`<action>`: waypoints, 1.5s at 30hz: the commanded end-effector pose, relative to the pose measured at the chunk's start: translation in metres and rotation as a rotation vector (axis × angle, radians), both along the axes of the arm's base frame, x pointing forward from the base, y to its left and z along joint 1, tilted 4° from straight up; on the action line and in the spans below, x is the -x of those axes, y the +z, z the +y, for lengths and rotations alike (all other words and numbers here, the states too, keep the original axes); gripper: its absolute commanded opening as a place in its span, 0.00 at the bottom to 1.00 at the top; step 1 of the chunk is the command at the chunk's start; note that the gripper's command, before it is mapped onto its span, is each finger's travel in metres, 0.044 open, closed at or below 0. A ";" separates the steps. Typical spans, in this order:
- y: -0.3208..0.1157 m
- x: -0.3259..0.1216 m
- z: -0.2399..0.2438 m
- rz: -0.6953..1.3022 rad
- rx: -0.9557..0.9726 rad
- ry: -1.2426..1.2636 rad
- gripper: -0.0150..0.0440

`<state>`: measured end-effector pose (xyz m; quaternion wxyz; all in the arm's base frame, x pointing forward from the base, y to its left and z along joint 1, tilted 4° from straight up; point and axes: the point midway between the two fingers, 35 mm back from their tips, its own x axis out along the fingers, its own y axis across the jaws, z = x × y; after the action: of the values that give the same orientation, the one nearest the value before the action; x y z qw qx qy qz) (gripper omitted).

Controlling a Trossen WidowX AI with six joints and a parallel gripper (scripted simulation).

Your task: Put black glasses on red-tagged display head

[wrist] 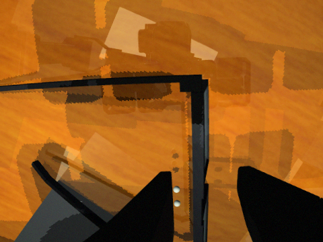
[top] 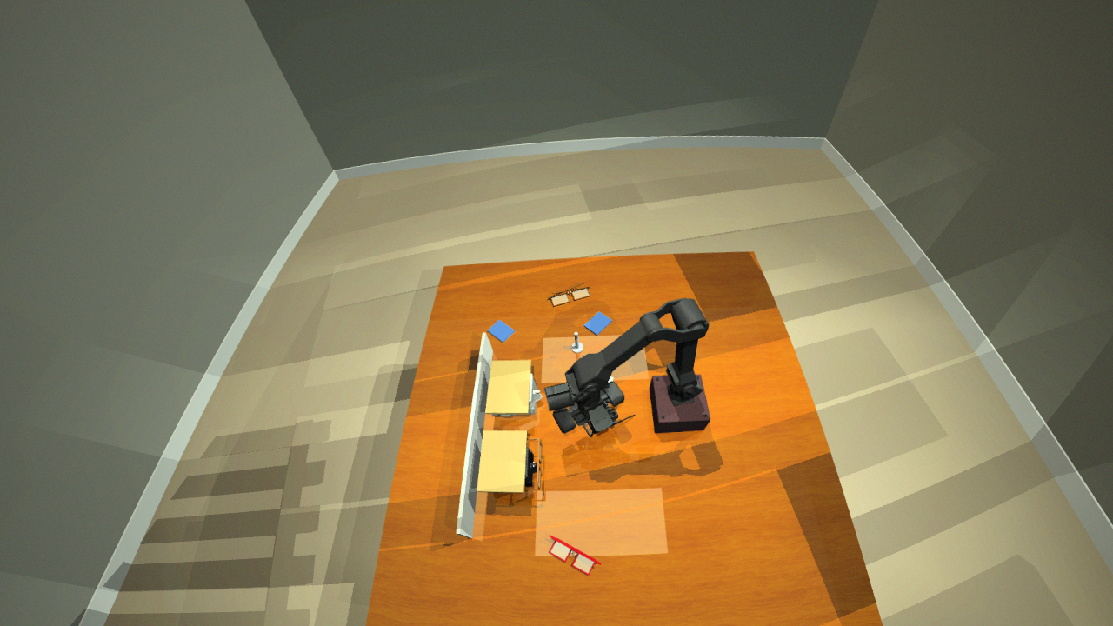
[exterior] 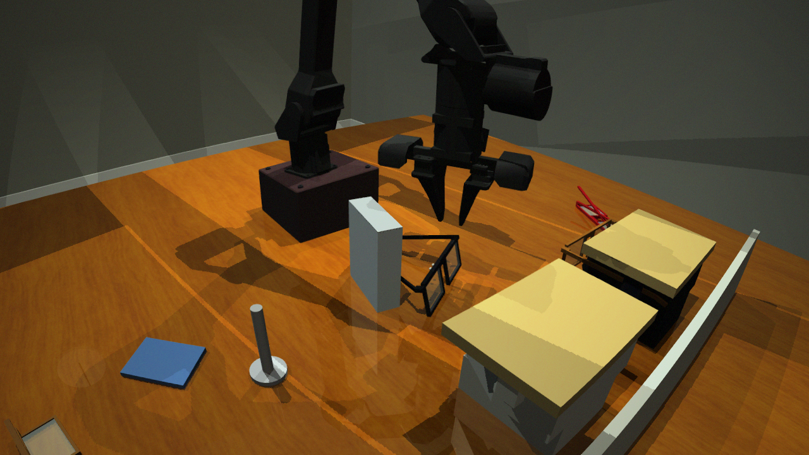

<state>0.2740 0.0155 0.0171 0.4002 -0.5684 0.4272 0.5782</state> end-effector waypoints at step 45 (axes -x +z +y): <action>-0.058 0.000 -0.002 0.004 0.006 -0.005 0.46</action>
<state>0.2763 0.0146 -0.0406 0.4006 -0.5668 0.4291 0.5781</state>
